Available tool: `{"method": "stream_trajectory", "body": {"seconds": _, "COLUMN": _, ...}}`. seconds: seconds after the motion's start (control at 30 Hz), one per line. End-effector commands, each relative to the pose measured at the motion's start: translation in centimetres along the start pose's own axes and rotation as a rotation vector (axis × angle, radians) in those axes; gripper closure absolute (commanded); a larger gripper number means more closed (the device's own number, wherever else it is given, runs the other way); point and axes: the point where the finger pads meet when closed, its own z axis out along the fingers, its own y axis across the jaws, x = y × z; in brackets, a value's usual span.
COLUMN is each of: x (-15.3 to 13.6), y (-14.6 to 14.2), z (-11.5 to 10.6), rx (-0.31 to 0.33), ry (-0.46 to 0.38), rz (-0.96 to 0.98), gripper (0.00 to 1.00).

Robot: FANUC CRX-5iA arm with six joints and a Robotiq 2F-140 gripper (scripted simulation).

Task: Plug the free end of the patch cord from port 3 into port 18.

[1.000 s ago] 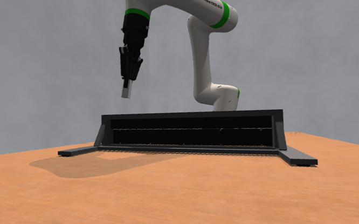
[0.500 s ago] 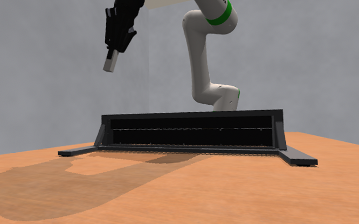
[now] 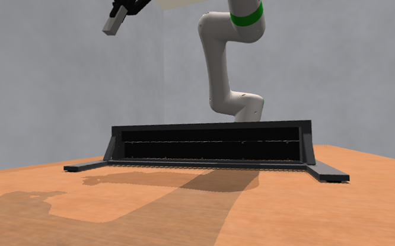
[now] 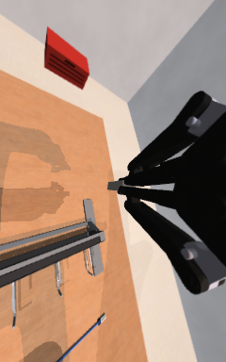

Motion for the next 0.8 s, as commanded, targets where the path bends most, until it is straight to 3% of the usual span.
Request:
{"method": "stream_trajectory", "body": {"seconds": 0.0, "x": 2.5, "y": 2.9, "z": -1.8, "rx": -0.03, "ry": -0.017, "rz": 0.047, "gripper": 1.0}}
{"method": "stream_trajectory", "body": {"seconds": 0.37, "x": 11.6, "y": 6.9, "z": -7.9, "rx": -0.199, "ry": -0.017, "rz": 0.241, "gripper": 1.0}}
{"method": "stream_trajectory", "body": {"seconds": 0.47, "x": 12.5, "y": 6.9, "z": -8.5, "rx": -0.216, "ry": -0.012, "rz": 0.264, "gripper": 1.0}}
{"method": "stream_trajectory", "body": {"seconds": 0.57, "x": 16.1, "y": 6.0, "z": -10.8, "rx": -0.284, "ry": 0.019, "rz": 0.366, "gripper": 1.0}}
{"method": "stream_trajectory", "body": {"seconds": 0.77, "x": 19.7, "y": 3.5, "z": -12.9, "rx": -0.353, "ry": 0.073, "rz": 0.49, "gripper": 1.0}}
